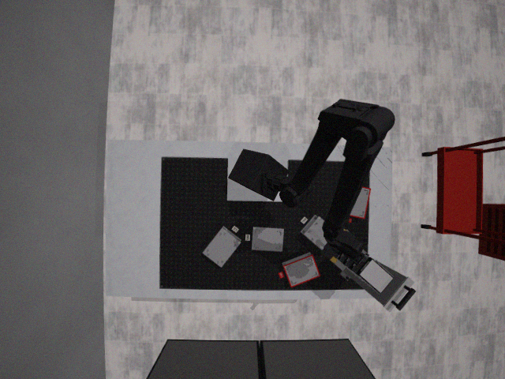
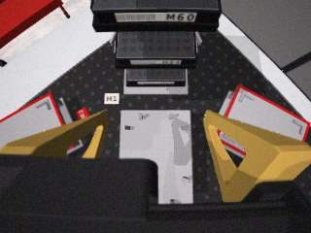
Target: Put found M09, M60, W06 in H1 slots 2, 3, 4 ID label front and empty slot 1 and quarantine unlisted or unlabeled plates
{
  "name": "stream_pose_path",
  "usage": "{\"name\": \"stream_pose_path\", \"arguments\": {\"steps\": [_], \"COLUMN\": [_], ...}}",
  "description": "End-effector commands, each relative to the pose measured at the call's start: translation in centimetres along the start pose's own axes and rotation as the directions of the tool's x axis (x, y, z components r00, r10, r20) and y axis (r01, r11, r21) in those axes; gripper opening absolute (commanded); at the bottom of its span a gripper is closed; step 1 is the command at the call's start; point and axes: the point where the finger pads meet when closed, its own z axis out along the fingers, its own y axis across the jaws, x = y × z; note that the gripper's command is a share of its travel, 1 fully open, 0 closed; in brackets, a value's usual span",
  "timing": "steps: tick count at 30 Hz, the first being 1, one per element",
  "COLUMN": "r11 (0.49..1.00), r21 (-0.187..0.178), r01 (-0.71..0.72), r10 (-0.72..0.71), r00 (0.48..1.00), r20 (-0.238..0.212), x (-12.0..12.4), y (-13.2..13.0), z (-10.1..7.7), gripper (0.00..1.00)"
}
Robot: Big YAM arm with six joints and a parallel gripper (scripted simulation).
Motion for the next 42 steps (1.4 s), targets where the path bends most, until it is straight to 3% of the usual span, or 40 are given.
{"name": "stream_pose_path", "arguments": {"steps": [1, 11, 15, 31, 32, 42], "r11": [1.0, 1.0, 1.0, 1.0, 1.0, 1.0], "r21": [-0.002, -0.002, 0.008, 0.009, -0.006, -0.008], "r01": [0.015, 0.015, 0.003, 0.012, 0.02, 0.001], "r10": [-0.015, -0.015, -0.003, -0.012, -0.02, -0.001], "r00": [0.999, 0.999, 1.0, 1.0, 0.999, 1.0], "r20": [0.04, 0.04, 0.027, 0.016, 0.031, 0.019], "x": [-2.1, -2.1, -0.5, 1.5, 1.3, 2.6], "y": [0.1, 0.1, -0.2, -0.2, 0.3, 0.3], "z": [0.1, 0.1, -0.8, -2.4, -2.0, -0.8], "gripper": [1.0, 1.0, 1.0, 1.0, 1.0, 1.0]}}
